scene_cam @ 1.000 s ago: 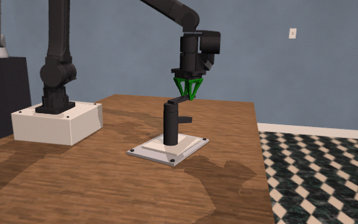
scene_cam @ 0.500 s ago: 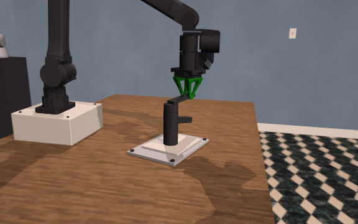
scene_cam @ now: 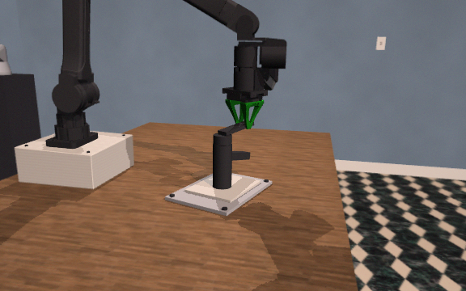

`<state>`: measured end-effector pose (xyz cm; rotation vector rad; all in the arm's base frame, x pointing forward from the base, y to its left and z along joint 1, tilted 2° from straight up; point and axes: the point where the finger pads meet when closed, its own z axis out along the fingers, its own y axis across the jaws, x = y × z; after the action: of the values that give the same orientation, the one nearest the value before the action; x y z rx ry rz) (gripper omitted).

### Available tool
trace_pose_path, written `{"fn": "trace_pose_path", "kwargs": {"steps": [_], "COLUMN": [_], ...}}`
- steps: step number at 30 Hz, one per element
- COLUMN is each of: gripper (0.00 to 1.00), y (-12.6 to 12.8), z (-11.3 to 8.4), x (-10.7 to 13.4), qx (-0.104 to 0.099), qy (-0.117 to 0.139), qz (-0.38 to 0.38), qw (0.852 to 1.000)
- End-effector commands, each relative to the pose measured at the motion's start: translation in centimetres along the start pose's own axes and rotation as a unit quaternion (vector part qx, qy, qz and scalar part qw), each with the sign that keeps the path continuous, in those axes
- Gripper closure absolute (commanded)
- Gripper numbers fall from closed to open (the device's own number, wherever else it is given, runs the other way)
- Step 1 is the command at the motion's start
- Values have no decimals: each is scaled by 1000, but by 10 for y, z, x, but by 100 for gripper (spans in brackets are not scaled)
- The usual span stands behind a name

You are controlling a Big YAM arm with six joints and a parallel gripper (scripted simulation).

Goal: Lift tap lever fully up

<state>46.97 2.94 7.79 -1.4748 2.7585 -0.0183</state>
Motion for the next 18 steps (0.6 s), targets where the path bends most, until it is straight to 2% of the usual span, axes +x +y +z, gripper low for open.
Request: {"fn": "trace_pose_path", "kwargs": {"steps": [1,13,18], "gripper": [100,100,100], "y": [-11,-9,-5], "z": [-56,-56,-56], "x": [30,32,45], "qx": [24,23,18], "qy": [4,5,9], "qz": [10,10,10], "qw": [1000,1000,1000]}}
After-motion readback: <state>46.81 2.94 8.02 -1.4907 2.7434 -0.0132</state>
